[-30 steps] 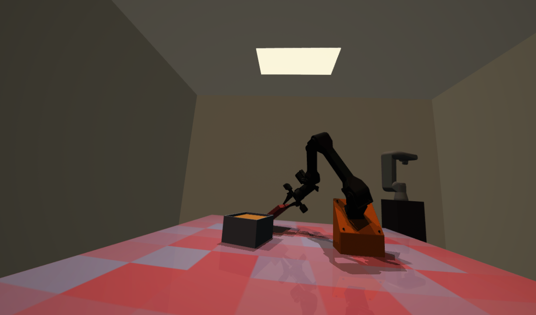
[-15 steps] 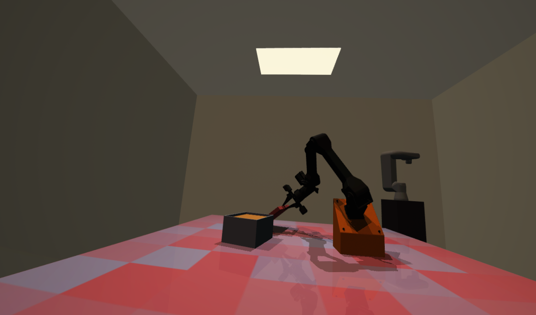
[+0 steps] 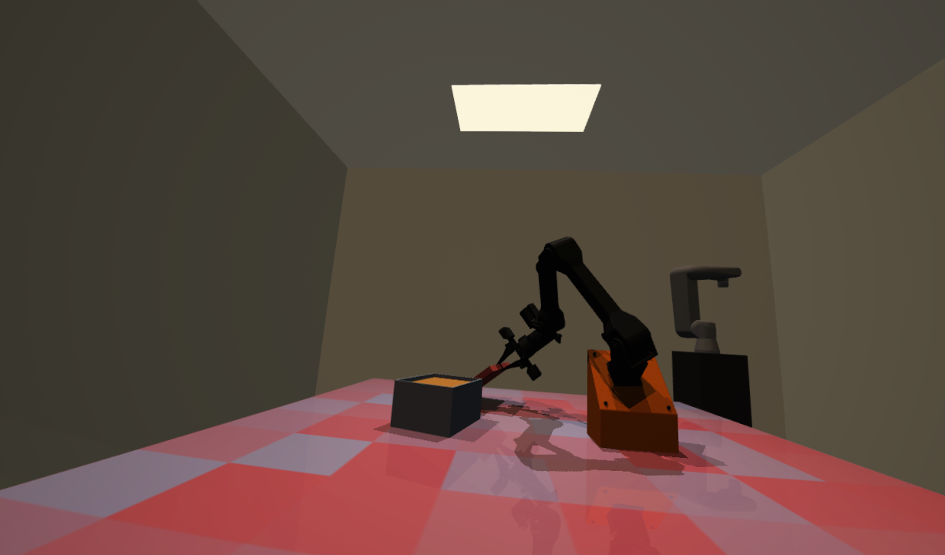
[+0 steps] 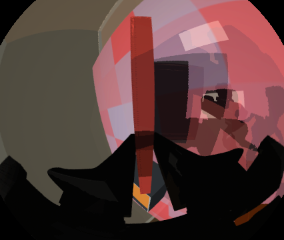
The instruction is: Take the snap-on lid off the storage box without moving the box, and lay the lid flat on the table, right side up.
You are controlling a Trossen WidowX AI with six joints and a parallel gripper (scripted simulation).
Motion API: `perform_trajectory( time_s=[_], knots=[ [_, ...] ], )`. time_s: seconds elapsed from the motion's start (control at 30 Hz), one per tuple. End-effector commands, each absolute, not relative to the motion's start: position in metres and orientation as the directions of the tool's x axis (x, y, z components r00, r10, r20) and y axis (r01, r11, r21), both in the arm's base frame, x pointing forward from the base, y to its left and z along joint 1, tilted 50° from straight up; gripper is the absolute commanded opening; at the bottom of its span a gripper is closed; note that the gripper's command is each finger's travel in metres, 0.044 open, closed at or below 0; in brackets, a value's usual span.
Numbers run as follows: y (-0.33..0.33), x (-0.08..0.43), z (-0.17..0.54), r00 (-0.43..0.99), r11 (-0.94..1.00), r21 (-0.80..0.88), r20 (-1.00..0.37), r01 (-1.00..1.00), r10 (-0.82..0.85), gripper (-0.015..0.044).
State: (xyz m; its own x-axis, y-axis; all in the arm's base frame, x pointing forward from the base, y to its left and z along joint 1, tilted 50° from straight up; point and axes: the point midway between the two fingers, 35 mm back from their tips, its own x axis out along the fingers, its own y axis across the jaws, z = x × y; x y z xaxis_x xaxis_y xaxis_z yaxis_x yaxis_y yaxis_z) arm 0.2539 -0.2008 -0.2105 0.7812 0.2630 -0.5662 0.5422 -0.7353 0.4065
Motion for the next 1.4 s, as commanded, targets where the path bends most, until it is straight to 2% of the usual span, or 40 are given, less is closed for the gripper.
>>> perform_trajectory(
  time_s=[0.0, 1.37],
  knots=[
    [-0.192, 0.253, -0.217, 0.771, -0.739, 0.386, -0.574, 0.552, 0.276, 0.0],
    [-0.166, 0.256, -0.239, 0.771, -0.74, 0.386, -0.573, 0.552, 0.277, 0.0]
  ],
)
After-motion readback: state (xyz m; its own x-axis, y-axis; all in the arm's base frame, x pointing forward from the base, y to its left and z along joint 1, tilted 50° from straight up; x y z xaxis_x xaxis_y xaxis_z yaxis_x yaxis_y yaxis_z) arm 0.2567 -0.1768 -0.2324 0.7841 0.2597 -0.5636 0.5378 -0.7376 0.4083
